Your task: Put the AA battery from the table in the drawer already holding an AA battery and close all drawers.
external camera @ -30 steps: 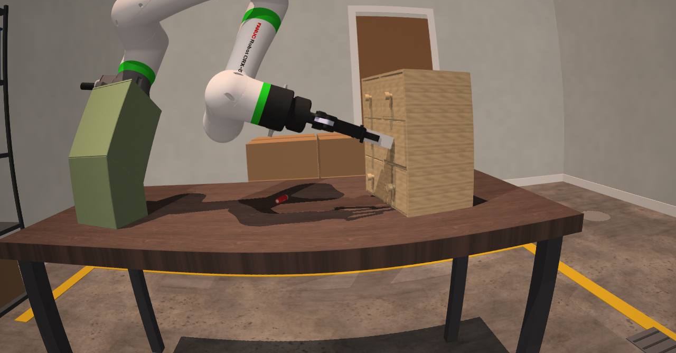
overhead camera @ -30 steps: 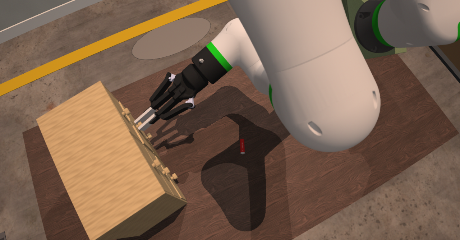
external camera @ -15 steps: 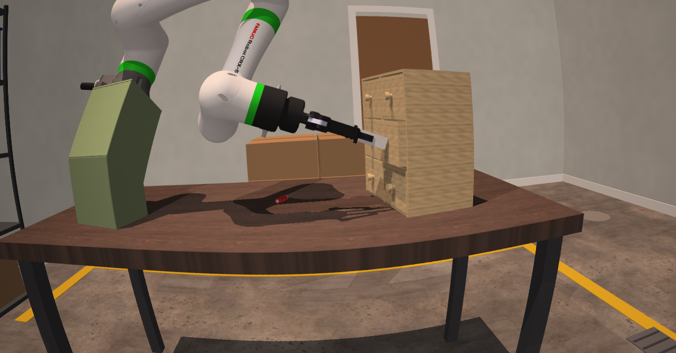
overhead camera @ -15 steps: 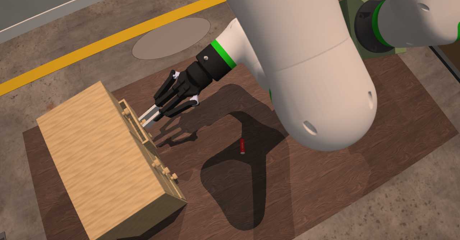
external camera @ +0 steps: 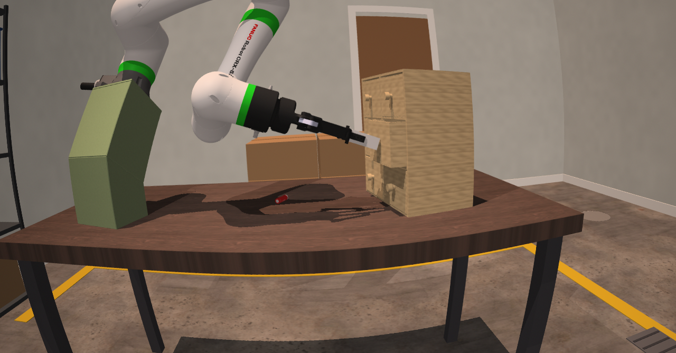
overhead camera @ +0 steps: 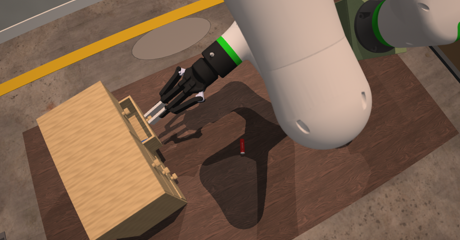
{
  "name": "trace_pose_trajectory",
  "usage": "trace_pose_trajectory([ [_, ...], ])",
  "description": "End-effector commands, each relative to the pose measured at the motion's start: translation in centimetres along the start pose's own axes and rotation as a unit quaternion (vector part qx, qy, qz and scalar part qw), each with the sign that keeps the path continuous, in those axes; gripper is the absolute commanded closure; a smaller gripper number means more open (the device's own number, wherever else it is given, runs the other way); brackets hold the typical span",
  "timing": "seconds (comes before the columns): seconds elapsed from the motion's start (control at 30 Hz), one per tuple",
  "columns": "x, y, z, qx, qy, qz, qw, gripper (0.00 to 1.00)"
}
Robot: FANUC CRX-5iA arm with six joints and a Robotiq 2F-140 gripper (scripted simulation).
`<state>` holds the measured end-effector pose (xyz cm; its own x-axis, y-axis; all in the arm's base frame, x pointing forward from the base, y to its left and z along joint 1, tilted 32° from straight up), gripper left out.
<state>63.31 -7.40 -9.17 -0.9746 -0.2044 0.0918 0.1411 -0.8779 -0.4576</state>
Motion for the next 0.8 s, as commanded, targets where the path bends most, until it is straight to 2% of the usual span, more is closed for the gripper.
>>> trace_pose_trajectory([
  [0.0,0.4,0.0,-0.1,0.000,0.000,0.000,1.000,0.92],
  [0.77,2.5,0.0,-0.9,0.000,0.000,0.000,1.000,0.92],
])
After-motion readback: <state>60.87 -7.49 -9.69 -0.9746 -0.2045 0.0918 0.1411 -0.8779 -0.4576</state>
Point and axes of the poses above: the point where the finger pads meet when closed, its own x axis back along the fingers, its own y axis across the jaws, z = x × y, the point moved 2 cm from there along x, back along the fingers, and after that the axes turned 2 degrees about x, right-handed, at the moved point
